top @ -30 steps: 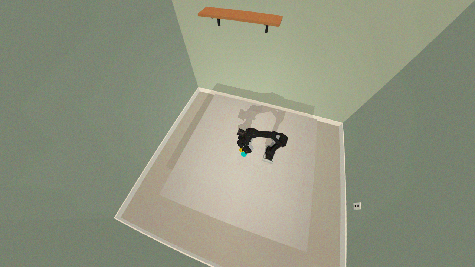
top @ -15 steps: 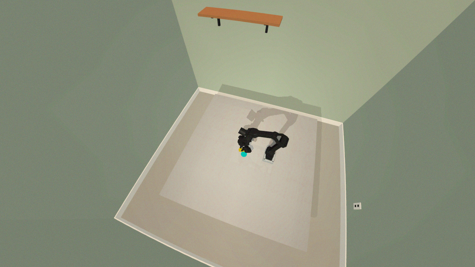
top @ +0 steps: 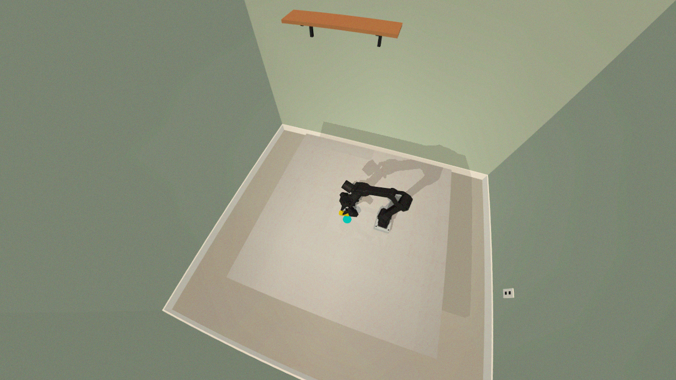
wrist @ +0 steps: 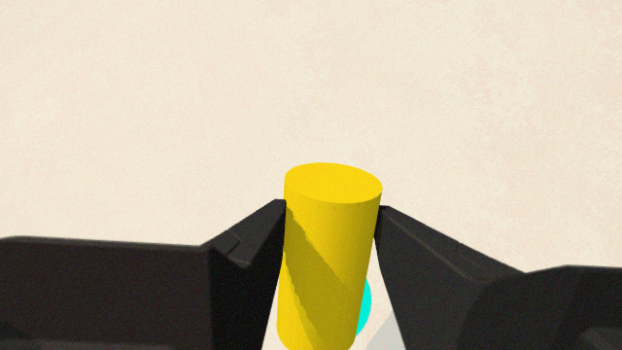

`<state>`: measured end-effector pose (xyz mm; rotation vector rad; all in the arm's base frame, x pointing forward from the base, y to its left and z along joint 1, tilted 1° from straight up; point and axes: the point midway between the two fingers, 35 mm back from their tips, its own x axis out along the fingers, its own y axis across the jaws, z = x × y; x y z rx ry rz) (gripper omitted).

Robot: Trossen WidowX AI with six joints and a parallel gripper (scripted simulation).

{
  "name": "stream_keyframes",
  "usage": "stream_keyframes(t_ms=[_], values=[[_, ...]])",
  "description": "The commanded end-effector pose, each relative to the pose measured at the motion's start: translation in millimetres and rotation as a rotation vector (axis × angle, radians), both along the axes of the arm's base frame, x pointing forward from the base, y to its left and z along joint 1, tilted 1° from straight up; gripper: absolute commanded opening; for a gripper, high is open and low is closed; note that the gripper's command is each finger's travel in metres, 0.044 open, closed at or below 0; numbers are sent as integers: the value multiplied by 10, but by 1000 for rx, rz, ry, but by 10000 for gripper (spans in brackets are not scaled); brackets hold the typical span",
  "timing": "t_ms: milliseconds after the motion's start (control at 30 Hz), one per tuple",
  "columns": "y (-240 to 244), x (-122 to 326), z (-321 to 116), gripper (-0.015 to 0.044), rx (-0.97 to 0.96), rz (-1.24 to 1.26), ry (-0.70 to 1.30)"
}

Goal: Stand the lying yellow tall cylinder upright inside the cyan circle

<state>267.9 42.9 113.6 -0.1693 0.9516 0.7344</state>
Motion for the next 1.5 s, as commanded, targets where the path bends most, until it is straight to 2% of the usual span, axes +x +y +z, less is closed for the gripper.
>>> stream_keyframes(t_ms=[0, 1467], values=[[-7, 1, 7, 105, 23, 1, -30], [-118, -29, 44, 105, 224, -22, -276]])
